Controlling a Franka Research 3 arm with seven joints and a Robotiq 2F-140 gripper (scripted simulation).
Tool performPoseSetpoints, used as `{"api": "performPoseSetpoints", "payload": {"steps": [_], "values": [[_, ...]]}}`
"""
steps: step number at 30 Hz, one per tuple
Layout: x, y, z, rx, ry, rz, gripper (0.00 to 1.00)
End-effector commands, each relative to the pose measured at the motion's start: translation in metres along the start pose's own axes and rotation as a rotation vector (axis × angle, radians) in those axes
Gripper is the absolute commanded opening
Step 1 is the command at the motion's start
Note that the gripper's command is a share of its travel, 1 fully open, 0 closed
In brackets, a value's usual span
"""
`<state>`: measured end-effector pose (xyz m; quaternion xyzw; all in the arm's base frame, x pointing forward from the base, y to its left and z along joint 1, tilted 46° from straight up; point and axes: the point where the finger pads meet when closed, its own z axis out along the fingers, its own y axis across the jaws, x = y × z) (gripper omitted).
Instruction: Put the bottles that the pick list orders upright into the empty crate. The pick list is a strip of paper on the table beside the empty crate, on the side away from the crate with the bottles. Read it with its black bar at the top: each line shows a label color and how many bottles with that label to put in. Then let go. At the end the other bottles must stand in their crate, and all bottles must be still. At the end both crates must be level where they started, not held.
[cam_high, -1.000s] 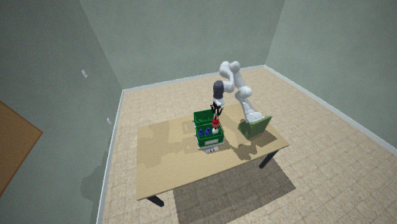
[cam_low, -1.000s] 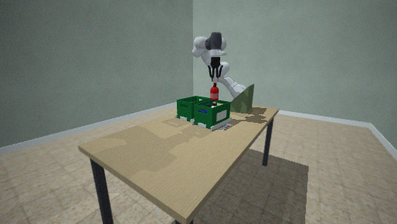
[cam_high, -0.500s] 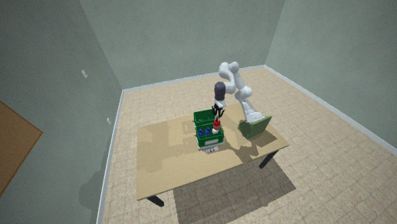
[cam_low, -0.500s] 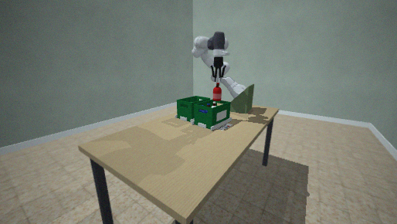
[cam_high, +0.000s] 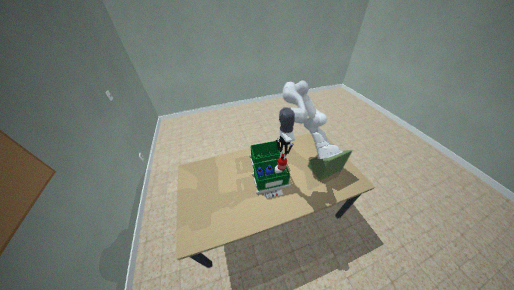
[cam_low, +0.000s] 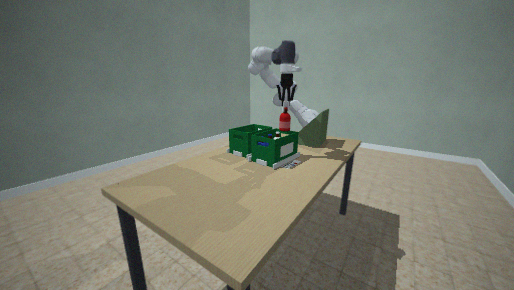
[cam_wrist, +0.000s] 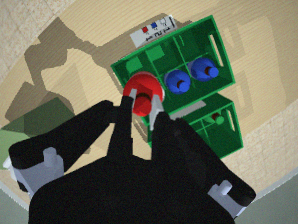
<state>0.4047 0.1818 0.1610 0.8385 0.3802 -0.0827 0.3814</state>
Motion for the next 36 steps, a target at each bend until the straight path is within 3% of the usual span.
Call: {"api": "performPoseSetpoints", "payload": {"steps": [1,12,36], "values": [[0.006,-0.005,-0.005,-0.008,0.011,0.025,0.0],[0.02,-0.023,-0.005,-0.008,0.011,0.025,0.0],[0.025,-0.022,-0.006,-0.008,0.011,0.025,0.0]]}}
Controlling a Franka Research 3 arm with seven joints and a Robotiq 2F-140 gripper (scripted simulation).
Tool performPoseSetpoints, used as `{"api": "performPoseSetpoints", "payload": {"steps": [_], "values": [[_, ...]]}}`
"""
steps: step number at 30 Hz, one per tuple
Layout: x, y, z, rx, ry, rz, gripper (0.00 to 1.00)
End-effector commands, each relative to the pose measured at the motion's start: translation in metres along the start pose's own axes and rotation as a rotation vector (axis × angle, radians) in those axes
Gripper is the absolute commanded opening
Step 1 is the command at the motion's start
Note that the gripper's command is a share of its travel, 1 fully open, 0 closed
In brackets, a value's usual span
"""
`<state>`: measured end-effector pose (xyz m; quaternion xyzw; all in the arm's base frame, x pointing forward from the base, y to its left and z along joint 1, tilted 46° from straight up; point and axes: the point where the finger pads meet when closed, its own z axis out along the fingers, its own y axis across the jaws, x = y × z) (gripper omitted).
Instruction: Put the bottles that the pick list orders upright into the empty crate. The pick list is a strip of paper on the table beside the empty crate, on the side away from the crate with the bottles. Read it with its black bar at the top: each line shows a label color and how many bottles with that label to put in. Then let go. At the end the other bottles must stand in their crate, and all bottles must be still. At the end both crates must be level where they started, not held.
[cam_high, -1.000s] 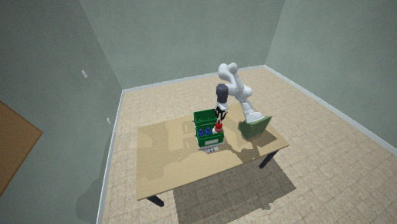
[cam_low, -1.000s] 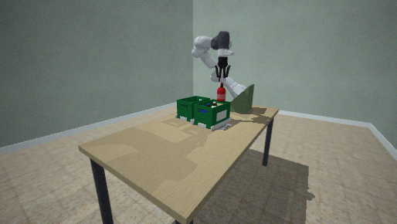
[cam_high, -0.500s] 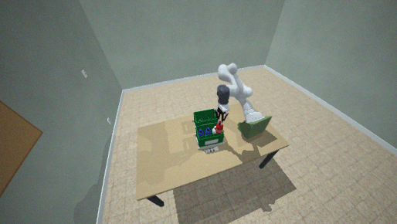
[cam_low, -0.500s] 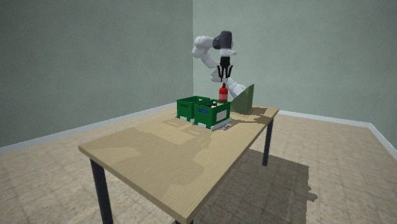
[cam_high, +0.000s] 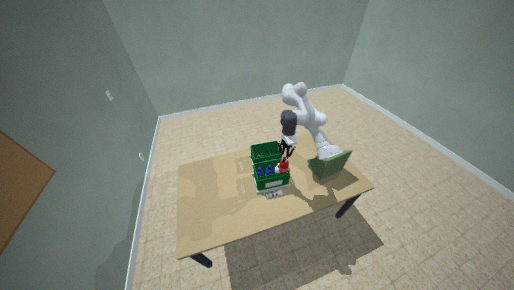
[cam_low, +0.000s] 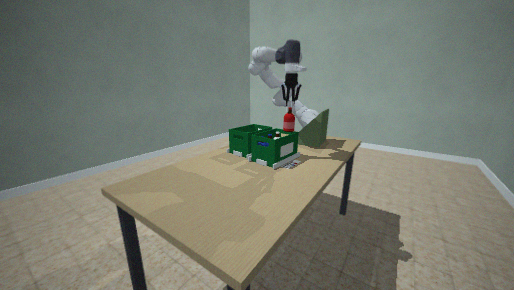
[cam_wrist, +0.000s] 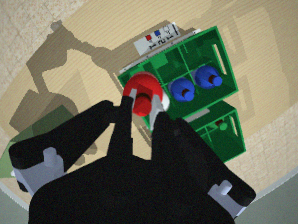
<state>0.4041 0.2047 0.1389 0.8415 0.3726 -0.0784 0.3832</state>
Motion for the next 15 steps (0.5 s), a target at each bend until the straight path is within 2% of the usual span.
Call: {"api": "performPoseSetpoints", "payload": {"steps": [1,15], "values": [[0.0032,0.0004,-0.0047,-0.005,0.011,0.007,0.0],[0.0044,0.0004,-0.0047,-0.005,0.011,0.007,0.0]]}}
